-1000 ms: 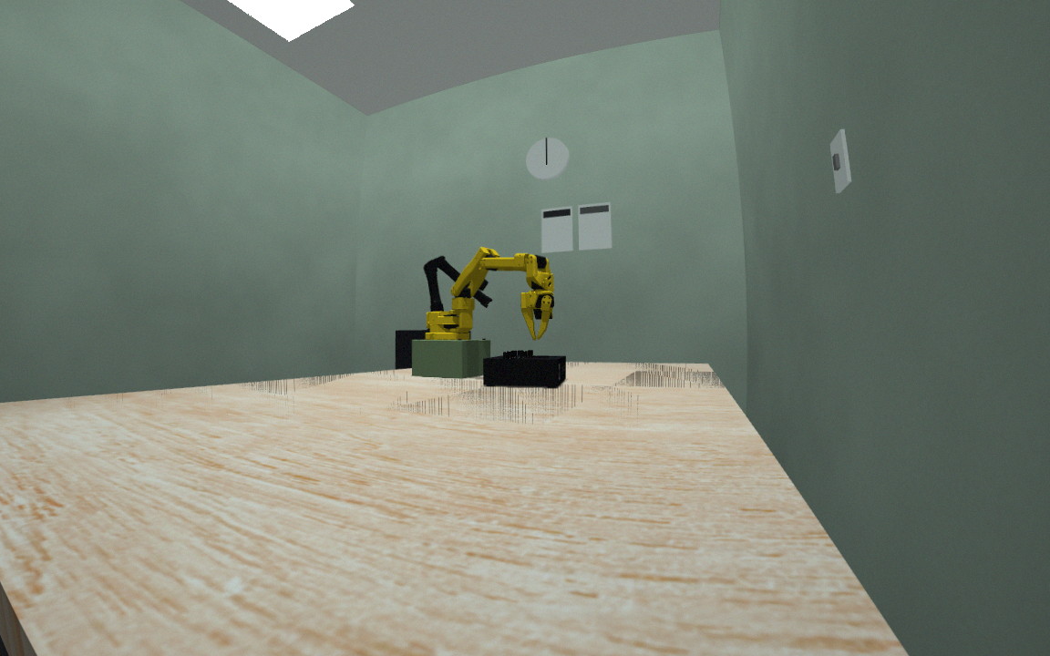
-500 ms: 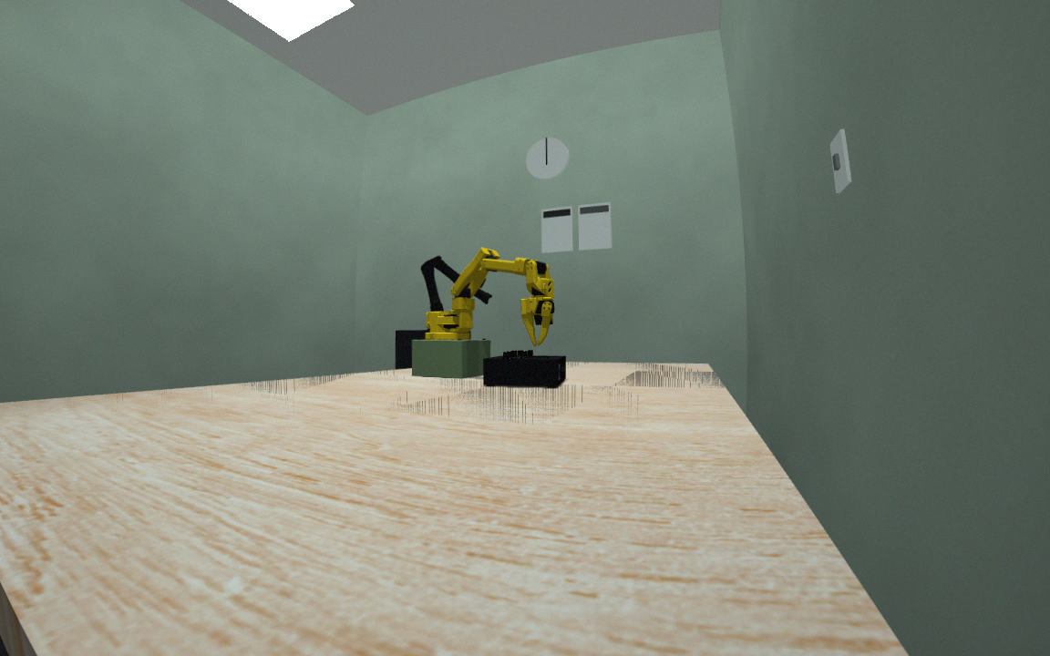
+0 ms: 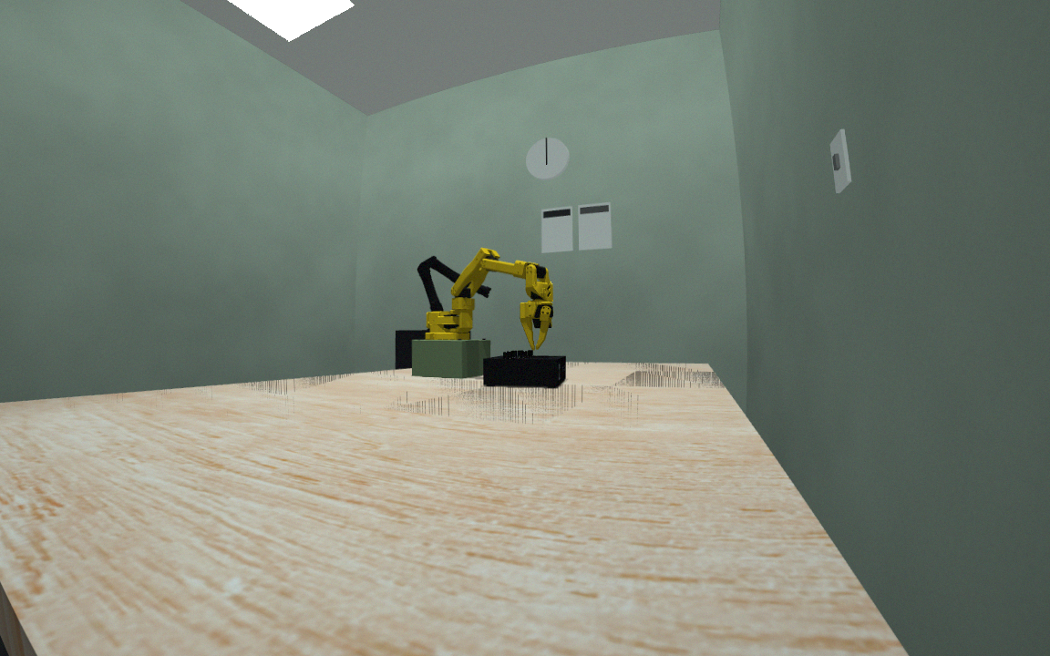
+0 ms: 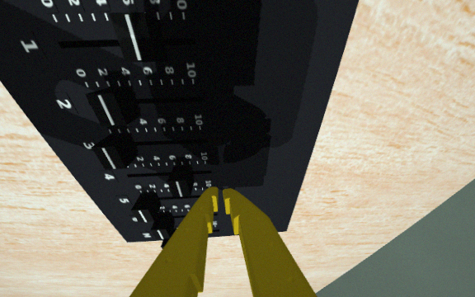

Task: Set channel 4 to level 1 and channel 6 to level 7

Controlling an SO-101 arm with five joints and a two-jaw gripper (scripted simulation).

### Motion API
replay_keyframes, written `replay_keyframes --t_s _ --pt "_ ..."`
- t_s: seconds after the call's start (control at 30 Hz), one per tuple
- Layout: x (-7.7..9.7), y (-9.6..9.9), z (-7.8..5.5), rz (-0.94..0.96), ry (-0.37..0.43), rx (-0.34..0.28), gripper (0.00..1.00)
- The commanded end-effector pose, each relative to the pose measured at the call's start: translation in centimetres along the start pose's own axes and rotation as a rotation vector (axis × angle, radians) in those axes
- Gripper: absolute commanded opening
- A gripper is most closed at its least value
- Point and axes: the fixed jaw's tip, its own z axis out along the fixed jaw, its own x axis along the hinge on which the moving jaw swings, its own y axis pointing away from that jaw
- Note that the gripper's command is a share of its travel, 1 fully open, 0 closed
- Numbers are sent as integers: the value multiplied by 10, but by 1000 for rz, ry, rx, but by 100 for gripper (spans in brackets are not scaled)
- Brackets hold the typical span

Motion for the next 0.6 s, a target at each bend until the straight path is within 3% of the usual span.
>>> replay_keyframes --t_s 0.0,0.57 --pt "-3 3 6 0 -9 -13 0" --pt "-2 0 0 0 -9 -13 0"
